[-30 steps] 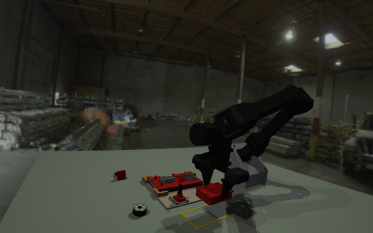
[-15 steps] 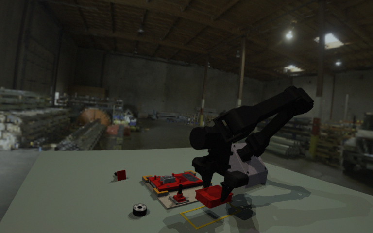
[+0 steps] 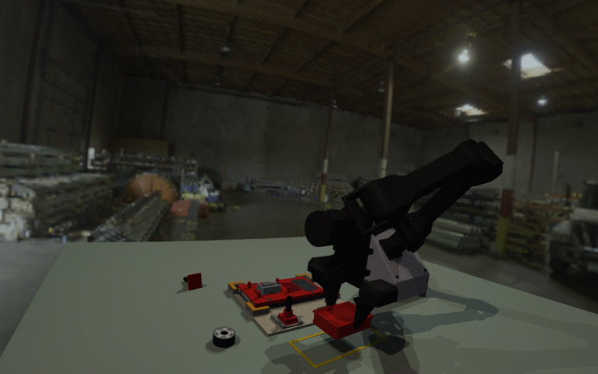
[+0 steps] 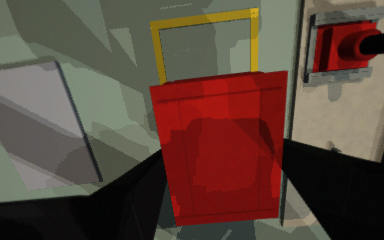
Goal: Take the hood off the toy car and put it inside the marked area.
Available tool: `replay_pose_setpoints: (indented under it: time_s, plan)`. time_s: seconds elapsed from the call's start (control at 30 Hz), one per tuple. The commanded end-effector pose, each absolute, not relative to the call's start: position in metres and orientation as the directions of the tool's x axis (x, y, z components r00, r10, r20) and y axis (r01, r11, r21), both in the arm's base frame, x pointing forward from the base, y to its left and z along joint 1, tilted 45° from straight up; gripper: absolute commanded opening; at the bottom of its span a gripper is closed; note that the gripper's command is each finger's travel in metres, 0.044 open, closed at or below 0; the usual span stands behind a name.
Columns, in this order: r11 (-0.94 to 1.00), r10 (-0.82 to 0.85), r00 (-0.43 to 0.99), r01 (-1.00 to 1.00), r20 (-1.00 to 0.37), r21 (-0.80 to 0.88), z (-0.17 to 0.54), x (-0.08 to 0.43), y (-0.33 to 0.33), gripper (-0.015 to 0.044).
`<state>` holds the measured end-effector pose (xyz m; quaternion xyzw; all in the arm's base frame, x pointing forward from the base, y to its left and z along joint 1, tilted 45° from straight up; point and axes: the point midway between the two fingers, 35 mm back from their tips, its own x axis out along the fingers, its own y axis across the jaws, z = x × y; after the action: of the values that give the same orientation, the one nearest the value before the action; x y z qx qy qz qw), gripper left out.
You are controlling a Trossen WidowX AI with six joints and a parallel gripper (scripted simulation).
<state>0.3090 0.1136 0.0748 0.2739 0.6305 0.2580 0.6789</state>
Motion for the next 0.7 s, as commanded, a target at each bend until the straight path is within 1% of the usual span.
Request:
replay_pose_setpoints:
  time_s: [0.0, 0.67]
  plan:
    - [0.718, 0.694, 0.067, 0.002, -0.717, 0.696, 0.0710, 0.3083, 0.1152, 0.0000]
    - [0.716, 0.696, 0.067, 0.002, -0.715, 0.698, 0.0624, 0.3076, 0.1247, 0.0000]
